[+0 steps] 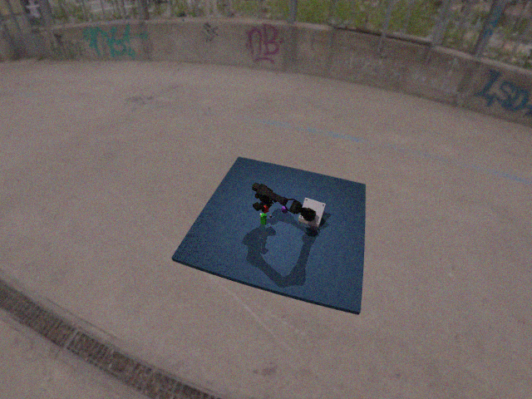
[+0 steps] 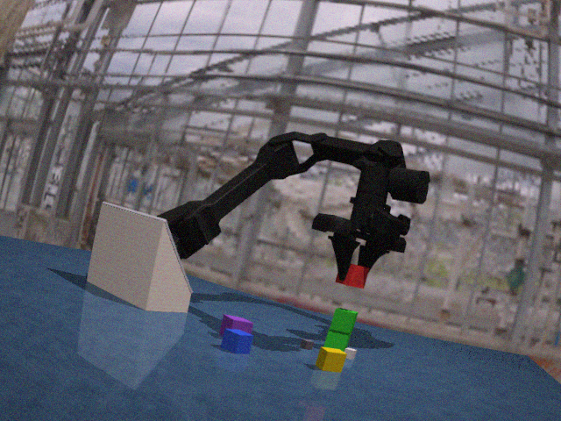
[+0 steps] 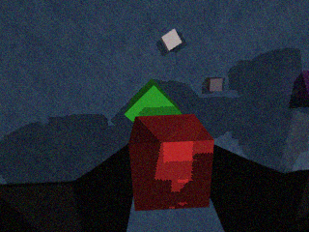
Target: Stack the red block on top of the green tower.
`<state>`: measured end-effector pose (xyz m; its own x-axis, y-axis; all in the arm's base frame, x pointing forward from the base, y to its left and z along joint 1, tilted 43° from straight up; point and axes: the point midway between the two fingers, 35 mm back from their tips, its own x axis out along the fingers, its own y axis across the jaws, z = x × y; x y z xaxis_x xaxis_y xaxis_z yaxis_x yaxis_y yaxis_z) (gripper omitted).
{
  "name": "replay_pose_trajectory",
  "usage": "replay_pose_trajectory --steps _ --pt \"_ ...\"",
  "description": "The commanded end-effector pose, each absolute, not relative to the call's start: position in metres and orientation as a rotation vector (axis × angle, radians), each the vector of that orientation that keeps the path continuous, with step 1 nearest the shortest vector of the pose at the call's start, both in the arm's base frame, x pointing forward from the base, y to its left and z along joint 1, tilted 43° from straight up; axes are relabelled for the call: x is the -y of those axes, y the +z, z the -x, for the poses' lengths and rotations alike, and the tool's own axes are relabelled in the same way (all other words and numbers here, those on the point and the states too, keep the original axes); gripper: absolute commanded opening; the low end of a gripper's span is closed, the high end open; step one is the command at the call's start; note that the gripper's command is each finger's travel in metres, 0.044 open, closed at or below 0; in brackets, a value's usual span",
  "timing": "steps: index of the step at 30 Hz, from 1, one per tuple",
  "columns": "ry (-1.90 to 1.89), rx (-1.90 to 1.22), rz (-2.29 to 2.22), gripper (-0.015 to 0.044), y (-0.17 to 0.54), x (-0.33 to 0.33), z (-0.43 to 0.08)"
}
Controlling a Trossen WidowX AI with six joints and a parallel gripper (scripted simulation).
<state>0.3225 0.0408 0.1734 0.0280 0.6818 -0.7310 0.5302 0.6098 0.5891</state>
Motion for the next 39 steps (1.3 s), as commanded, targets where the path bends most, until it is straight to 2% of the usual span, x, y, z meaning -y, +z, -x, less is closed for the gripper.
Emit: replay_pose_trajectory --steps 1,19,39 --pt "0.155 -1.628 -1.036 0.0000 0.176 -0.045 -0.331" --pt "0.156 -1.628 -1.037 0.0000 0.145 -0.075 -0.332" --pt "0.157 -1.628 -1.037 0.0000 0.144 -0.075 -0.332"
